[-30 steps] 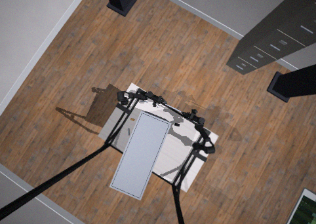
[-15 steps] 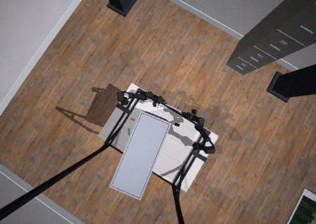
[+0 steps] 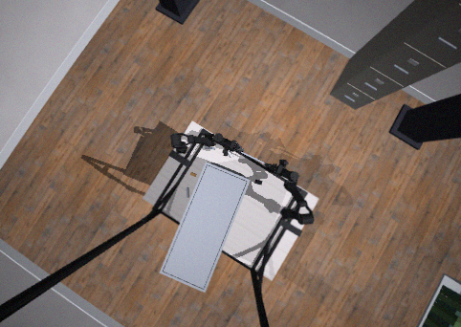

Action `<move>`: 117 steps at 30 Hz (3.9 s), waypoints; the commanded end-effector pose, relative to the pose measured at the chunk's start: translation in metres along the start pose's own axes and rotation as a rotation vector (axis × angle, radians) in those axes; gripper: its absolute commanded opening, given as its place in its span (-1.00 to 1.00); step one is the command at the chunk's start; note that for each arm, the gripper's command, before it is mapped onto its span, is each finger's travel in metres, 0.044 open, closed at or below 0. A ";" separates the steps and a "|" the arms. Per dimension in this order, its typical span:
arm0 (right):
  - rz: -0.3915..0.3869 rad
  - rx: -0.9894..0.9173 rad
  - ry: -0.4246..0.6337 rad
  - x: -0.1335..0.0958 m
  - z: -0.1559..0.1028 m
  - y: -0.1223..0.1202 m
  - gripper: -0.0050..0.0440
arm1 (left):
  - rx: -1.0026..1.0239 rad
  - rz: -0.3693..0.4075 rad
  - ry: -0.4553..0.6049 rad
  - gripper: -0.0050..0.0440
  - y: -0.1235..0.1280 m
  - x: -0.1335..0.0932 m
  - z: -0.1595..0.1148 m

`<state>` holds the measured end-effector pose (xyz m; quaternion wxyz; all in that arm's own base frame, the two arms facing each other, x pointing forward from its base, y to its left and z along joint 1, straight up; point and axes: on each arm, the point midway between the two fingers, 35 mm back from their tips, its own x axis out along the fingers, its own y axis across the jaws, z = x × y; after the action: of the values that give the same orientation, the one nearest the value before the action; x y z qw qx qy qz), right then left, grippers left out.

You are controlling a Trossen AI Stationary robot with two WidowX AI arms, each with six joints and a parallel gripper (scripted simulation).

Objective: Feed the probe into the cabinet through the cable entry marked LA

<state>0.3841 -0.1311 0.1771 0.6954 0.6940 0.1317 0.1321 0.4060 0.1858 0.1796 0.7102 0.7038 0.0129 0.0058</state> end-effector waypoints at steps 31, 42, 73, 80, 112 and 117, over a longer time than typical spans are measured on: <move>0.000 0.002 -0.003 0.000 0.001 0.000 -0.80 | 0.000 0.000 0.004 1.00 0.000 0.001 -0.001; 0.000 0.002 -0.003 0.000 0.001 0.000 -0.80 | 0.000 0.000 0.004 1.00 0.000 0.001 -0.001; 0.000 0.002 -0.003 0.000 0.001 0.000 -0.80 | 0.000 0.000 0.004 1.00 0.000 0.001 -0.001; 0.000 0.002 -0.003 0.000 0.001 0.000 -0.80 | 0.000 0.000 0.004 1.00 0.000 0.001 -0.001; 0.000 0.002 -0.003 0.000 0.001 0.000 -0.80 | -0.372 0.676 0.544 1.00 0.293 -0.211 -0.098; 0.000 0.002 -0.003 0.000 0.001 0.000 -0.80 | -0.390 0.774 0.563 1.00 0.321 -0.243 -0.084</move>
<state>0.3841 -0.1311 0.1770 0.6953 0.6941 0.1318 0.1320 0.1838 0.2777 0.4806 0.7510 0.4938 -0.0388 0.4366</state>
